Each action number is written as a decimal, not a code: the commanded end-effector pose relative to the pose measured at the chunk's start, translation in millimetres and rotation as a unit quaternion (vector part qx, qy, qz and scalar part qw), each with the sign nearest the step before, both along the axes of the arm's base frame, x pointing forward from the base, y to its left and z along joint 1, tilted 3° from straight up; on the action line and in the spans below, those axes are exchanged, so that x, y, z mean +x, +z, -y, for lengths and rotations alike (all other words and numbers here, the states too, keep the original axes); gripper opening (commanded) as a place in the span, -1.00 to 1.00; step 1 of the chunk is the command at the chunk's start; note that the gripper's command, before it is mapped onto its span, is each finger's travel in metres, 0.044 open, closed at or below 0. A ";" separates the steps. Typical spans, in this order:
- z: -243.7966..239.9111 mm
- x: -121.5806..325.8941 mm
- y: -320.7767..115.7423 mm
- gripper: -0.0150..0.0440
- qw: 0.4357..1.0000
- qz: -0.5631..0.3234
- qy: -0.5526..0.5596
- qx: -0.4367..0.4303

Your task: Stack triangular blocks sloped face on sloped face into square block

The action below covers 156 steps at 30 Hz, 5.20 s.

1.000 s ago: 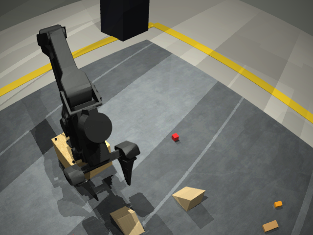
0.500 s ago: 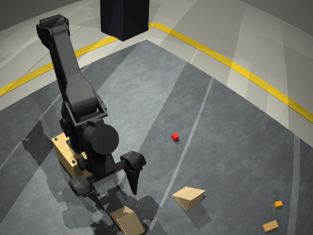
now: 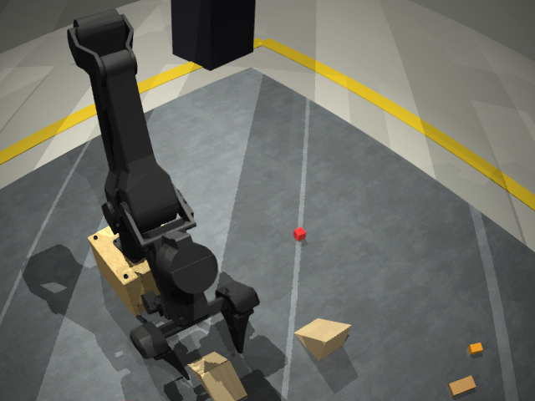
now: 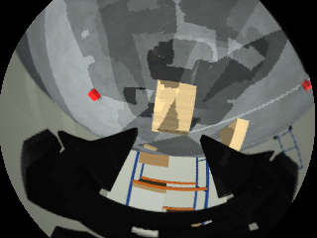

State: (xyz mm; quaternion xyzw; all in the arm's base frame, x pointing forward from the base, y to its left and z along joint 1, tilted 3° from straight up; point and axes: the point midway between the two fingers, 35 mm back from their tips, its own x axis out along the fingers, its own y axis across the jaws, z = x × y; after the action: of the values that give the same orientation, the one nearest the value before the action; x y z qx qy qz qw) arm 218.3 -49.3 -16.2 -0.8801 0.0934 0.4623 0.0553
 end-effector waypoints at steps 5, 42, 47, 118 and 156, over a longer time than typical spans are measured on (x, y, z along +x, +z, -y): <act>0.3 2.3 -21.2 1.00 1.000 -0.003 -0.002 0.001; 0.2 4.3 -41.8 0.64 1.000 0.014 0.001 -0.003; 0.2 4.3 -41.8 0.27 1.000 0.014 0.001 -0.003; 5.3 8.4 57.6 -0.49 0.932 -0.082 0.308 -0.174; 6.8 13.4 59.3 -0.49 0.516 -0.142 0.772 -0.344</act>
State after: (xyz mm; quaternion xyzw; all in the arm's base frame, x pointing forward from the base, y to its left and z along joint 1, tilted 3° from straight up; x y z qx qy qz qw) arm 229.9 -56.1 42.7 -0.5116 -0.4380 0.3944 -0.6251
